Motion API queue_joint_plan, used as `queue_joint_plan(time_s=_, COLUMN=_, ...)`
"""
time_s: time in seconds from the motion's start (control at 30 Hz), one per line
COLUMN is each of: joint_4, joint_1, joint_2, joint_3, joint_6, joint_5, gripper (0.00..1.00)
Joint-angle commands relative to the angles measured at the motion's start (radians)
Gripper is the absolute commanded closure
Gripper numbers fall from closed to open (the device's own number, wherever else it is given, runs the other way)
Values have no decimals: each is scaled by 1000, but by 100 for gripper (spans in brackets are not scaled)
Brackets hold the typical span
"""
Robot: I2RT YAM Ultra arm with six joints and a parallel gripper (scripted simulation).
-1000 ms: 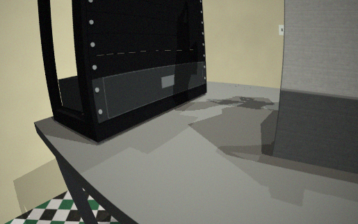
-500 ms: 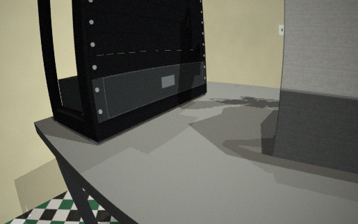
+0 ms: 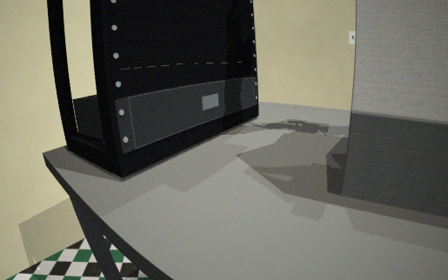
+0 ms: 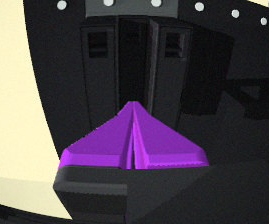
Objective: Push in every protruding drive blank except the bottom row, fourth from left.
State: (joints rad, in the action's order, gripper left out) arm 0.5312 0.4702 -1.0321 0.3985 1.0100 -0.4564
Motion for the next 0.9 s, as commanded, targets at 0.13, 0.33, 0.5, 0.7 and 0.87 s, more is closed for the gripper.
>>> queue_joint_plan(time_s=0.13, joint_4=104, joint_1=-26, joint_2=-100, joint_3=85, joint_6=-14, joint_5=73, gripper=100)
queue_joint_plan(time_s=0.33, joint_4=110, joint_1=-17, joint_2=-103, joint_3=87, joint_6=-13, joint_5=75, gripper=100)
queue_joint_plan(time_s=0.5, joint_4=111, joint_1=-17, joint_2=-105, joint_3=88, joint_6=-13, joint_5=76, gripper=100)
queue_joint_plan(time_s=0.7, joint_4=111, joint_1=-17, joint_2=-105, joint_3=89, joint_6=-13, joint_5=76, gripper=100)
queue_joint_plan(time_s=0.87, joint_4=111, joint_1=-17, joint_2=-106, joint_3=89, joint_6=-13, joint_5=76, gripper=100)
